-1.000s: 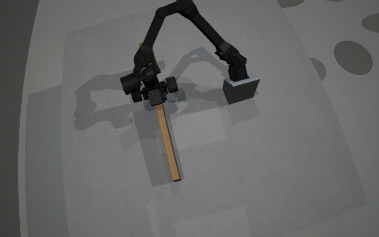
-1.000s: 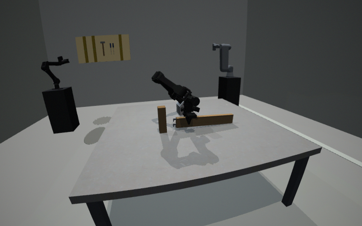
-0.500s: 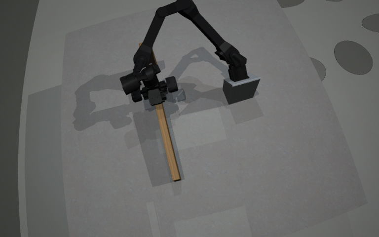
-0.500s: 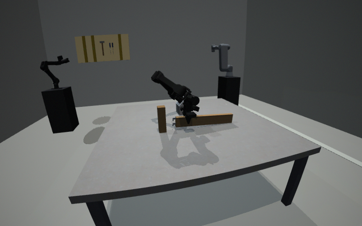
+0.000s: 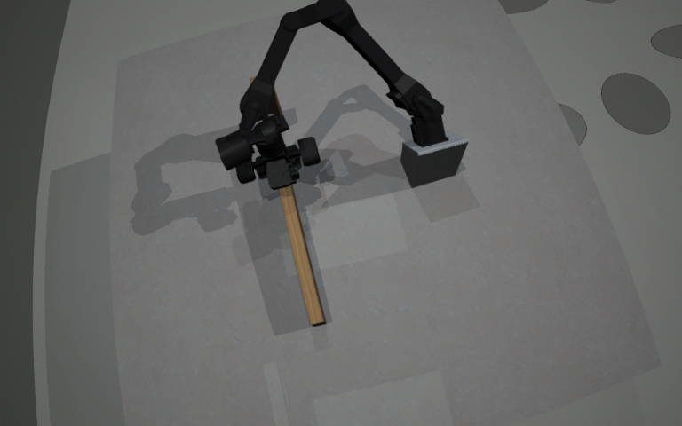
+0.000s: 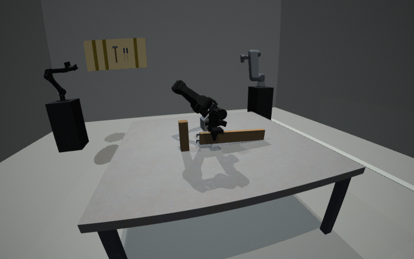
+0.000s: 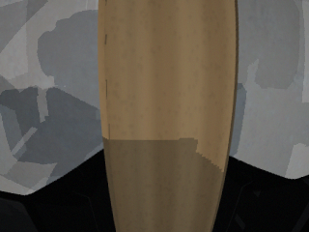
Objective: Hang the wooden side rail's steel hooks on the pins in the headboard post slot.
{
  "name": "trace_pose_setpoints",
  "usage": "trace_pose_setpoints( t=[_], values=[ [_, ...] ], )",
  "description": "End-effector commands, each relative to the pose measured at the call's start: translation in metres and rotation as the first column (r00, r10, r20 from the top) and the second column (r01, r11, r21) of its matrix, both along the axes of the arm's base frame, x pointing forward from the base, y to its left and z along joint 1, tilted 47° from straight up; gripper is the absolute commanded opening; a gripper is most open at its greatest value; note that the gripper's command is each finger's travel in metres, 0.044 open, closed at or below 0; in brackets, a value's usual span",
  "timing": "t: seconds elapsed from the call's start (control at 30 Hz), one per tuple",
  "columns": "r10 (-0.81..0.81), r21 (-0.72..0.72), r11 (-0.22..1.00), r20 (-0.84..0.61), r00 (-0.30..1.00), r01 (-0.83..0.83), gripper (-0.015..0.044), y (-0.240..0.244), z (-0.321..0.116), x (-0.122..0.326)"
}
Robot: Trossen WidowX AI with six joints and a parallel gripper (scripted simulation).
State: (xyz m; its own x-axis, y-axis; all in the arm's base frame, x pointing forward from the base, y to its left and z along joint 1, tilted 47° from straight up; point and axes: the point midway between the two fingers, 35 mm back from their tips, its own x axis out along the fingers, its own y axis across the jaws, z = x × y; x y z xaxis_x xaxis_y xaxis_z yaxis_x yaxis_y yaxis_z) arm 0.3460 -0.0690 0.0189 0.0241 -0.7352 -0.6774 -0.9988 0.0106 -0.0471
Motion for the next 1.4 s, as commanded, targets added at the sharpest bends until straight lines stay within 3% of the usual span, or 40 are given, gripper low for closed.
trace_pose_setpoints(
  t=[0.0, 1.37],
  values=[
    [0.009, 0.004, 1.000, 0.002, 1.000, -0.009, 0.0000, 0.0030, 0.0011, 0.0018],
    [0.009, 0.004, 1.000, 0.002, 1.000, -0.009, 0.0000, -0.0007, 0.0040, 0.0018]
  ],
)
